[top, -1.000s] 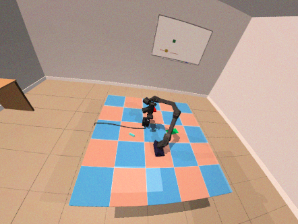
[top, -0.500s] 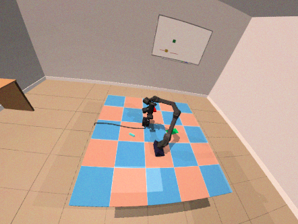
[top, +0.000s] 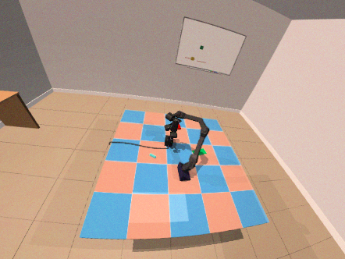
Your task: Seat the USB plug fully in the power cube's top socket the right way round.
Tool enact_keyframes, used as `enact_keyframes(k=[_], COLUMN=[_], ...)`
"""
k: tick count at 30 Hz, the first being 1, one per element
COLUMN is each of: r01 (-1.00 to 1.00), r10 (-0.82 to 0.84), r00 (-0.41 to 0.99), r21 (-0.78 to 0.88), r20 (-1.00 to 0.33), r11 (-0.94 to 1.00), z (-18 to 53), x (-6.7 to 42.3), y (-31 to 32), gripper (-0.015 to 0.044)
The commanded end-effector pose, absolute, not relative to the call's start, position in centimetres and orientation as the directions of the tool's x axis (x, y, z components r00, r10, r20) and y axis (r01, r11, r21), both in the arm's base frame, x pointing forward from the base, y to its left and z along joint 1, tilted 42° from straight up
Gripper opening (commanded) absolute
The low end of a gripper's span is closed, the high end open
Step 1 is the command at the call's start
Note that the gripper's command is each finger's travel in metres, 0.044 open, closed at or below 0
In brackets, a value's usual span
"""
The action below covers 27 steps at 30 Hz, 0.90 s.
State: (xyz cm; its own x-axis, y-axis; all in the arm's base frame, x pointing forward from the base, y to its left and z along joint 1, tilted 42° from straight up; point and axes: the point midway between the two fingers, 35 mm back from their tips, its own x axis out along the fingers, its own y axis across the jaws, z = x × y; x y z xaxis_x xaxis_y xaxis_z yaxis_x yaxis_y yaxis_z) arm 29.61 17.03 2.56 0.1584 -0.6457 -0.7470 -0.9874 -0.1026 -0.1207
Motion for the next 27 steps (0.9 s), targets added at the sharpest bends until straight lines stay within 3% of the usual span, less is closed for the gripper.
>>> enact_keyframes(k=[1, 16, 20, 27], r01=[-0.987, -0.987, -0.987, -0.987], r10=[-0.648, -0.648, -0.646, -0.646], r00=[0.158, 0.158, 0.16, 0.16], r21=[-0.119, -0.119, -0.121, -0.121], r20=[-0.745, -0.745, -0.747, -0.747], r11=[-0.105, -0.105, -0.103, -0.103], z=[2.49, 2.49, 2.55, 2.55], x=[29.72, 29.72, 29.61, 29.61], y=[16.82, 16.82, 17.04, 17.04], gripper=[0.0, 0.0, 0.0095, 0.0095])
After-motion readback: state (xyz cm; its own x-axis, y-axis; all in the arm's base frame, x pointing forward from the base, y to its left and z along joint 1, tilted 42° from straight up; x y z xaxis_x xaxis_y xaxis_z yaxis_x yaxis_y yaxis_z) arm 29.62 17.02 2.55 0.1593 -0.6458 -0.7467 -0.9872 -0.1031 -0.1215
